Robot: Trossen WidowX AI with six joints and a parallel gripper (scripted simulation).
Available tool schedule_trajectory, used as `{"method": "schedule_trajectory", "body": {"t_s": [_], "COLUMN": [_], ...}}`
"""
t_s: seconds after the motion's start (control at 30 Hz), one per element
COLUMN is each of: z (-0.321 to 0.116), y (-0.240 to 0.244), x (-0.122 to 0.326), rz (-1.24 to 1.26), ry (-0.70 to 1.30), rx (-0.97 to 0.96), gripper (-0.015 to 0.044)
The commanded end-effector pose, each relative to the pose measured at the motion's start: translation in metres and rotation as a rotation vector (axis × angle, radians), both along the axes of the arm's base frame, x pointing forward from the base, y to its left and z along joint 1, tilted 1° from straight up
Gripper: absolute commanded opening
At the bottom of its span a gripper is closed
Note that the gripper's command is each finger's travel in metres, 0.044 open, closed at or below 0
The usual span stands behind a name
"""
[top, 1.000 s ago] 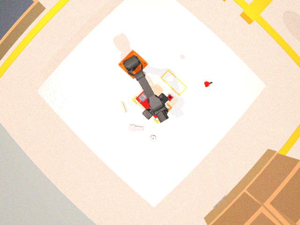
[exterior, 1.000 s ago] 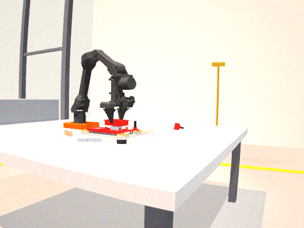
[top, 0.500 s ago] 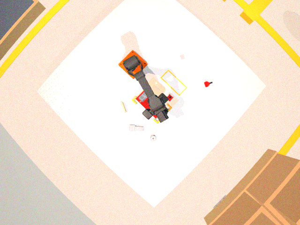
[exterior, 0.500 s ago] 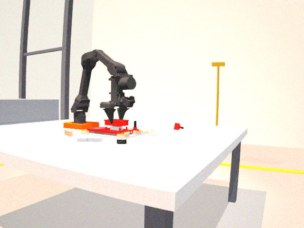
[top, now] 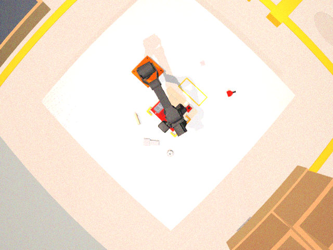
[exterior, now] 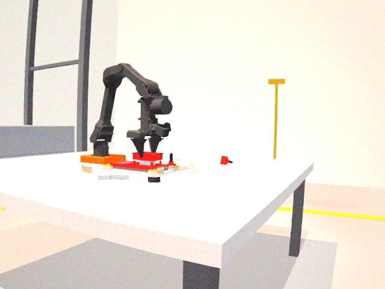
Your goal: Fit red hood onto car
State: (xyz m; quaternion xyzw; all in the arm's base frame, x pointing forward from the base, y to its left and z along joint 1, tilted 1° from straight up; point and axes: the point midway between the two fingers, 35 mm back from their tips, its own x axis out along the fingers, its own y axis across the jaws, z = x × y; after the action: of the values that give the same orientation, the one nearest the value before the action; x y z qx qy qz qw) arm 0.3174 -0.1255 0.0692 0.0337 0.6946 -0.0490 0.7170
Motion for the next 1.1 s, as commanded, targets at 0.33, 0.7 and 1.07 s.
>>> {"method": "schedule_trajectory", "body": {"t_s": [0.33,0.7,1.07], "z": [-0.006,-0.011,-0.016], "y": [-0.001,-0.001,-0.001], "x": [0.000,0.001,0.001], "rz": [0.004,0.004,0.004], "ry": [0.001,0.001,0.001], "rx": [-0.002,-0.002,-0.002], "gripper": [0.0000,0.0000,0.0000]}}
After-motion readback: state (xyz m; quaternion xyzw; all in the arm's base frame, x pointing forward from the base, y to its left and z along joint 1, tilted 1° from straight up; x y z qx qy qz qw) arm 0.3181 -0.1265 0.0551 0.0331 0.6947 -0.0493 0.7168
